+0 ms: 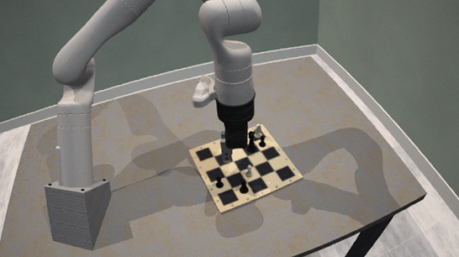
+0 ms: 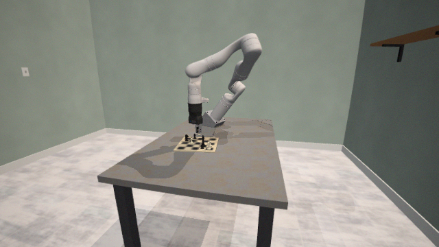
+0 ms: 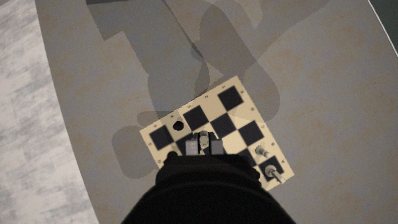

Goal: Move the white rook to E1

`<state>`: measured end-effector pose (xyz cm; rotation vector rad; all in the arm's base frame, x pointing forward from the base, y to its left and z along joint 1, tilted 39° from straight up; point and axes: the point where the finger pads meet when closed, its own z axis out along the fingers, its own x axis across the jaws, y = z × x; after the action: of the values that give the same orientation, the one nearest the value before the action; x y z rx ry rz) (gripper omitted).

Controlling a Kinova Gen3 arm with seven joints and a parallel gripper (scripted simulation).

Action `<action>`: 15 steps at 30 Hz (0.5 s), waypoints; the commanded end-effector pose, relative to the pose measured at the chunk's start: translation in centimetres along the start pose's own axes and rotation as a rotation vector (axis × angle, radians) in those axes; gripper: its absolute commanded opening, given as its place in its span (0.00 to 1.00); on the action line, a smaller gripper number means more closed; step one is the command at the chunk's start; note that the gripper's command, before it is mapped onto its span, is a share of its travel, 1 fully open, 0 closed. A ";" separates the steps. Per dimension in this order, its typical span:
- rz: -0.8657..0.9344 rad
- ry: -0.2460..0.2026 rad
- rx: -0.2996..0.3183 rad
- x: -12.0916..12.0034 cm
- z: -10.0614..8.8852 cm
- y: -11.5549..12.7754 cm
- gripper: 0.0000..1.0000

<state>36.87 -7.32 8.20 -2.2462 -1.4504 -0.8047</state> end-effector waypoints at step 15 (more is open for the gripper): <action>-0.003 -0.006 -0.017 -0.1 -6.1 0.4 0.00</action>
<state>35.70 -10.75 12.51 -2.2588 -1.4584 -0.8129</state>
